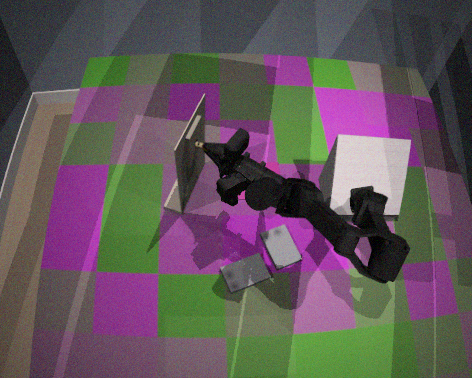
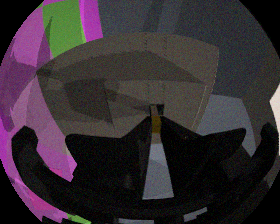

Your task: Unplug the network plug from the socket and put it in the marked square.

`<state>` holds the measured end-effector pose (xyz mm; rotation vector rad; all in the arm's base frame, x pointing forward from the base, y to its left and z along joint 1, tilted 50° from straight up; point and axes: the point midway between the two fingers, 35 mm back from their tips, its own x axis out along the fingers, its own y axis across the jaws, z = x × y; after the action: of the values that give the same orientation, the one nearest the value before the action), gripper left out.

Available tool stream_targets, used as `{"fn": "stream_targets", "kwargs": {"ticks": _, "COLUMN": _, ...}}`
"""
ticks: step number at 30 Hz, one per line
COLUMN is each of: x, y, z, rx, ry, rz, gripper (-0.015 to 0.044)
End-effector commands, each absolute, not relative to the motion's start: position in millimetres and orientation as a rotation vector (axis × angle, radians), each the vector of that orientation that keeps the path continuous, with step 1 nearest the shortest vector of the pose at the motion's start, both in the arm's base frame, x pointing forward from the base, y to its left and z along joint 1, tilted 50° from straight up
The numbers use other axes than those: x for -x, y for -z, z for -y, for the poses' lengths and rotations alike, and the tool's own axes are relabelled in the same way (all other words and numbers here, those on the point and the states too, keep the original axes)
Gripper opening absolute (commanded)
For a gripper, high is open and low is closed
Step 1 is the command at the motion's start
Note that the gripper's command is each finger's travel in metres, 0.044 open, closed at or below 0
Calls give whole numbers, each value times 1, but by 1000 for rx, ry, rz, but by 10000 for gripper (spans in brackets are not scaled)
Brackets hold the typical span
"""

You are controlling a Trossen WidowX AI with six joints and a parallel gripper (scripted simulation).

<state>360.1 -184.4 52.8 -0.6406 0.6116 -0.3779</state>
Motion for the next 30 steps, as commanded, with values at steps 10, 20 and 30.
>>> {"fn": "stream_targets", "kwargs": {"ticks": 10, "x": -352, "y": -55, "z": 181, "rx": 639, "ry": 375, "rz": -611, "gripper": 0}}
{"fn": "stream_targets", "kwargs": {"ticks": 20, "x": -348, "y": -56, "z": 178, "rx": 639, "ry": 375, "rz": -611, "gripper": 0}}
{"fn": "stream_targets", "kwargs": {"ticks": 30, "x": -343, "y": -58, "z": 176, "rx": 639, "ry": 375, "rz": -612, "gripper": 0}}
